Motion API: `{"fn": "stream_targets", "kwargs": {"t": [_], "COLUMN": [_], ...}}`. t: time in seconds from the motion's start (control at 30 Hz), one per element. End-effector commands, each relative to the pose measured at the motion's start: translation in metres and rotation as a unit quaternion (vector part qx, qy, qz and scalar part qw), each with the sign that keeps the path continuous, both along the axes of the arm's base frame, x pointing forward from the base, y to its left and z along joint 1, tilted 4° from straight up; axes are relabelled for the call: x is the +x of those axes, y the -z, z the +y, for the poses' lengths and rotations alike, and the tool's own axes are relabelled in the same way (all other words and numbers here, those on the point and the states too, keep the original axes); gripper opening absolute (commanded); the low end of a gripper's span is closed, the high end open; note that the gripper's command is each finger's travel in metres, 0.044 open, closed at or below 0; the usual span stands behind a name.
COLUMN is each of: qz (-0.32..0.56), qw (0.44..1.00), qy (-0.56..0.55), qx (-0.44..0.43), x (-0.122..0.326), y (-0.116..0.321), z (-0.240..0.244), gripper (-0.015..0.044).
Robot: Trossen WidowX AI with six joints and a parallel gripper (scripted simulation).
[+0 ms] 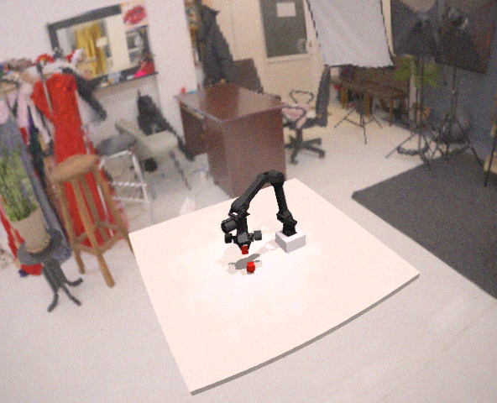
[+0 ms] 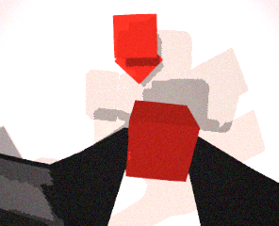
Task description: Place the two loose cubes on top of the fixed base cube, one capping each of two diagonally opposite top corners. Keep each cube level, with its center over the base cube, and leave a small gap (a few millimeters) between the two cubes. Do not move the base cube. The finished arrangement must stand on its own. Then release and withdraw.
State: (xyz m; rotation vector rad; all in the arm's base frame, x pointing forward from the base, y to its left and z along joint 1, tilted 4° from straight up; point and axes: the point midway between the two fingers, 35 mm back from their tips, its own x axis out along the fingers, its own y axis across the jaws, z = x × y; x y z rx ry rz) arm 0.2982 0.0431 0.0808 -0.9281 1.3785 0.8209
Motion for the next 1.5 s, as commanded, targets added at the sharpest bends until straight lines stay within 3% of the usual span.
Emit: {"fn": "stream_targets", "kwargs": {"t": [0.0,1.47], "qz": [0.005,0.007], "qw": [1.000,0.998], "qy": [-0.026,-0.056], "qx": [-0.004,-0.007], "x": [-0.004,-0.007], "y": [0.003,0.064], "z": [0.009,0.019], "gripper": [0.0105,0.0105]}}
